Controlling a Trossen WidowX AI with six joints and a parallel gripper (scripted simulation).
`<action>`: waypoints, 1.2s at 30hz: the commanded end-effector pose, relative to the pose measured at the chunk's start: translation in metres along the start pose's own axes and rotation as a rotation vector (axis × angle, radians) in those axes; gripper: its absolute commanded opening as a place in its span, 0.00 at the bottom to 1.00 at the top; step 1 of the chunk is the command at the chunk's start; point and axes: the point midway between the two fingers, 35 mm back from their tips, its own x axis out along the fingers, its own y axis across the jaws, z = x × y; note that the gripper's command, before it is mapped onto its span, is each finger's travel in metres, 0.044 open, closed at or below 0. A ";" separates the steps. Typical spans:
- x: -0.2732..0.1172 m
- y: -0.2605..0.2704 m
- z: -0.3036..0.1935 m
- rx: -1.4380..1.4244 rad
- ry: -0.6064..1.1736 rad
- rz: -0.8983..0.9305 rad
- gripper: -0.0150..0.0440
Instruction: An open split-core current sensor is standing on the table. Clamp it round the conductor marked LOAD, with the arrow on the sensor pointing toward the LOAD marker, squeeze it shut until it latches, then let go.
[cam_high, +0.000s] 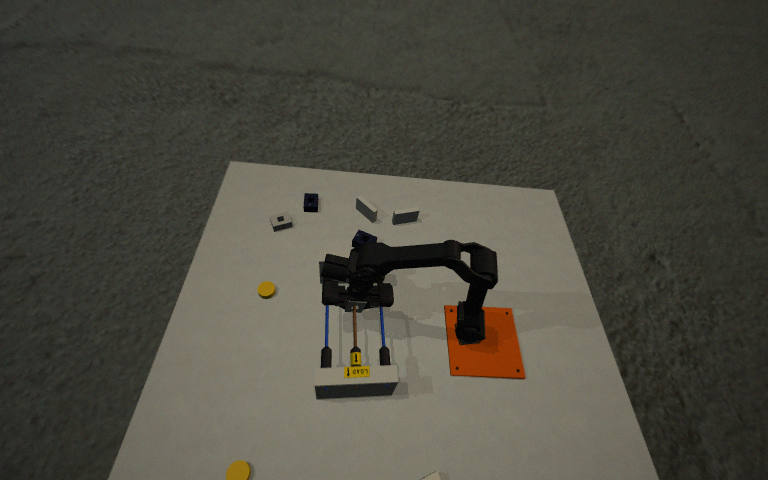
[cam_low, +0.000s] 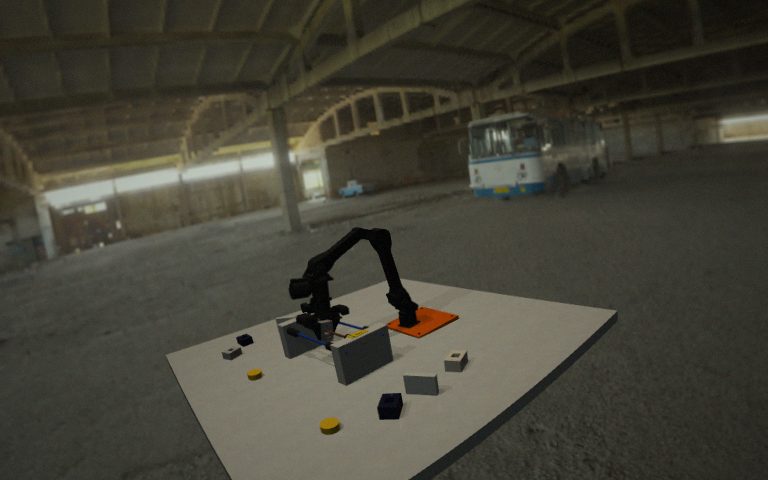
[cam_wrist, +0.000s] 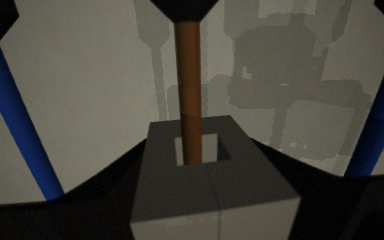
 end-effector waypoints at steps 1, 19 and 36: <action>-0.002 0.000 0.000 0.001 0.002 0.045 0.38; 0.000 0.004 0.000 0.002 0.000 -0.128 0.25; 0.000 0.004 0.000 0.001 0.000 -0.176 0.25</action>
